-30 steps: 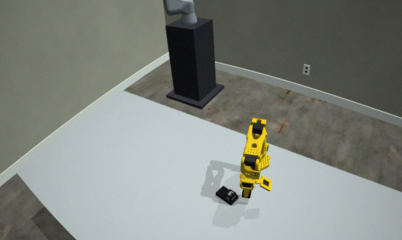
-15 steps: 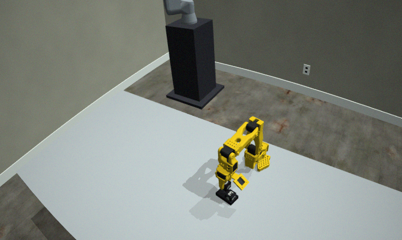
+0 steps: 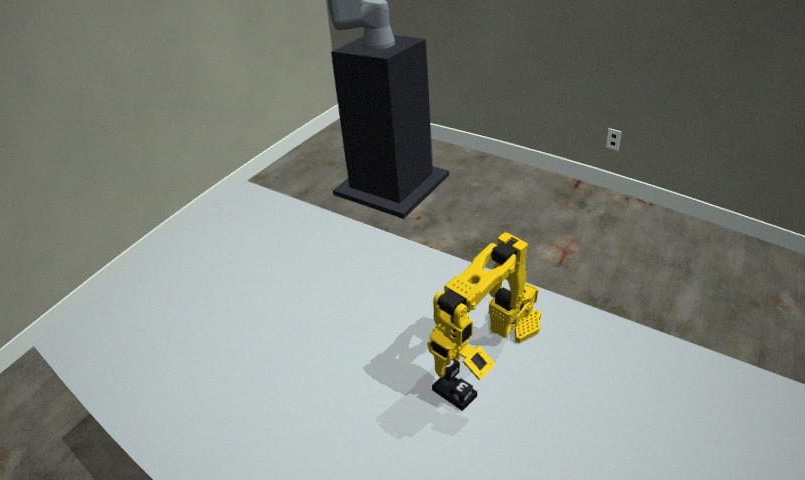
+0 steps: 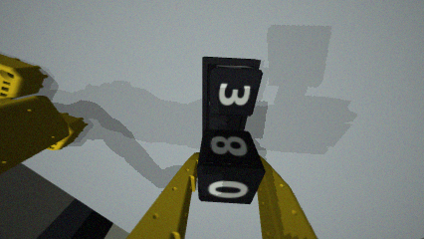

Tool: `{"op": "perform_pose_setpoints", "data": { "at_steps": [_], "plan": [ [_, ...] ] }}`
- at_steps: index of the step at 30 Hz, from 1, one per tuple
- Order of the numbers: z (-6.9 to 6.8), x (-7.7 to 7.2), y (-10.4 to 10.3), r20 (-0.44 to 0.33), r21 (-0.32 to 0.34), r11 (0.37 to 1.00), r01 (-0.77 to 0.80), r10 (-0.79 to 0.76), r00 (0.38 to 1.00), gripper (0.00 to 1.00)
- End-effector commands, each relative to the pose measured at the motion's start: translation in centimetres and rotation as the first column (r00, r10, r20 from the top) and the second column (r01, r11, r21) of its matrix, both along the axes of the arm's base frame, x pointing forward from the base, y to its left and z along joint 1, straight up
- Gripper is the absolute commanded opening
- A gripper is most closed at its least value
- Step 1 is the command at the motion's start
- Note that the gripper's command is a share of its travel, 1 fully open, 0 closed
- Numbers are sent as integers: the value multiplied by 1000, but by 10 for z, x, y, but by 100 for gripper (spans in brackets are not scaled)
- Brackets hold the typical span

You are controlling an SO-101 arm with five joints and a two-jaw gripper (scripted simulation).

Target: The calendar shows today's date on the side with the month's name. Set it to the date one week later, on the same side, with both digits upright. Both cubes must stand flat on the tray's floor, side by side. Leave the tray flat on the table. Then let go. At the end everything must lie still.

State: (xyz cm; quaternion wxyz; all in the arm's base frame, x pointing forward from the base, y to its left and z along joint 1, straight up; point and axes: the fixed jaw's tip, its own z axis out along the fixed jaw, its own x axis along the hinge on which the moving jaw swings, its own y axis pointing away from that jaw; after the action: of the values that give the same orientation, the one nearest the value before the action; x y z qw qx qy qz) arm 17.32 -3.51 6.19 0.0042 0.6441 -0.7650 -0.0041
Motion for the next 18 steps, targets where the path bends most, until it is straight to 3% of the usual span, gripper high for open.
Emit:
{"op": "perform_pose_setpoints", "data": {
  "at_steps": [1, 18],
  "plan": [
    [7, 5, -2, 37, -6, 1000, 11, -11, 999, 0],
    [11, 6, -2, 44, -7, 1000, 22, -22, 999, 0]
  ]
}}
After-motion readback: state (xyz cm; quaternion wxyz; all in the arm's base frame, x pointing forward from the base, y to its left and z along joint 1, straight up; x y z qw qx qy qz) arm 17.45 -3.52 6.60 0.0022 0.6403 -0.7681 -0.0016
